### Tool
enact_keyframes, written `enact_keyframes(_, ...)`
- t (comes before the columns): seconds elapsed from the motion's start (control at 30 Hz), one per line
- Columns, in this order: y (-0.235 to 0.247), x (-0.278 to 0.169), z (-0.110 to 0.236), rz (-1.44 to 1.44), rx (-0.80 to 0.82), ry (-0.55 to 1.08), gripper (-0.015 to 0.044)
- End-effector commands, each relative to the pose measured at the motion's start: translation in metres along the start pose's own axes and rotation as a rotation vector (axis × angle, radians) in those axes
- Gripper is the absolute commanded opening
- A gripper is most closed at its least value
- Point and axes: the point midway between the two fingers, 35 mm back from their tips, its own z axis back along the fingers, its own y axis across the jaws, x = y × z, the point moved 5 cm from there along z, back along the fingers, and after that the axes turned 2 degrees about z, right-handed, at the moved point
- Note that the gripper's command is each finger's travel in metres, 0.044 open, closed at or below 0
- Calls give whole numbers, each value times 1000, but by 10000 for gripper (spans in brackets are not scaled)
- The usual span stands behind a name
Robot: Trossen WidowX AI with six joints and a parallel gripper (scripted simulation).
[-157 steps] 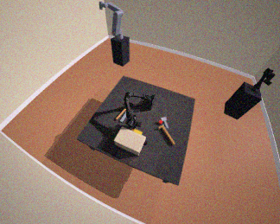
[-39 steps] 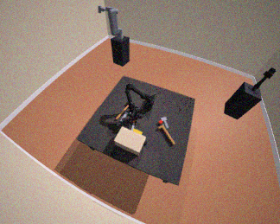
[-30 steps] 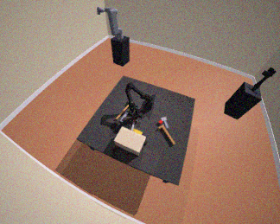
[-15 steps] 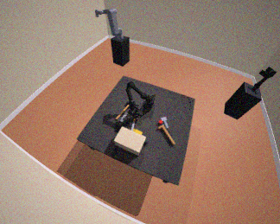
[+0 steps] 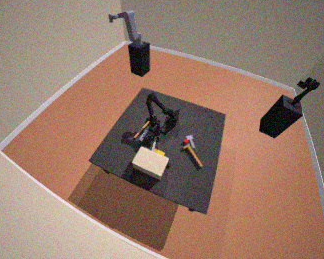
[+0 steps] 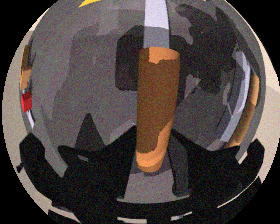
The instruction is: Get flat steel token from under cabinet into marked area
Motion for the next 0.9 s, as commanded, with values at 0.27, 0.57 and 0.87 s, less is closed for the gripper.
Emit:
enact_keyframes(0.27, -6, -5, 3, 7, 0, 4, 0)
enact_keyframes(0.57, -6, -6, 2, 15, 4, 7, 105)
enact_keyframes(0.87, -6, -6, 2, 14, 4, 7, 226)
